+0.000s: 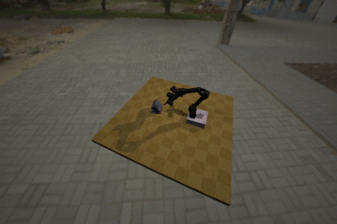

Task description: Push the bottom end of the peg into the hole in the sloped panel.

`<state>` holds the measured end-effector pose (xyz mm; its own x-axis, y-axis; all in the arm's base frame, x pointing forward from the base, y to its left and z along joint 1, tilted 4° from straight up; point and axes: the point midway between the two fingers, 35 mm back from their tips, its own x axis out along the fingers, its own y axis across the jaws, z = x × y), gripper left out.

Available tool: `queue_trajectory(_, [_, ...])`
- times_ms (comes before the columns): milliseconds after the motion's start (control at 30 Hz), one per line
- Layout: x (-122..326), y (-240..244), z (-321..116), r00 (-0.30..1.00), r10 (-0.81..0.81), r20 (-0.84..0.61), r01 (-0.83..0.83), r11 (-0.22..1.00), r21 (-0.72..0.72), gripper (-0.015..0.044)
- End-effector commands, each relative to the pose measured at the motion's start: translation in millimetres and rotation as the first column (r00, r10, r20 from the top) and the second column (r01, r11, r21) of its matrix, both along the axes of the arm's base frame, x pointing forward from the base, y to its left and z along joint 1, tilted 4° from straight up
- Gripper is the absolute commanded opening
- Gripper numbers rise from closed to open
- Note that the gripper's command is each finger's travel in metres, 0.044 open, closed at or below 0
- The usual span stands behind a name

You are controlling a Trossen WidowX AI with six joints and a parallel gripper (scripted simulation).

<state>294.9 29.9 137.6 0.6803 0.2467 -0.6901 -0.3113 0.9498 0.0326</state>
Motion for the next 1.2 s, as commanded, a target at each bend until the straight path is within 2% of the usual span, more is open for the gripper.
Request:
queue_trajectory(0, [-0.6, -3.1, 0.9, 1.0, 0.006, 0.027, -0.005, 1.0, -0.004, 0.0])
queue_trajectory(1167, [33.5, -6.7, -17.1, 0.993, 0.008, 0.121, -0.005, 1.0, -0.03, 0.0])
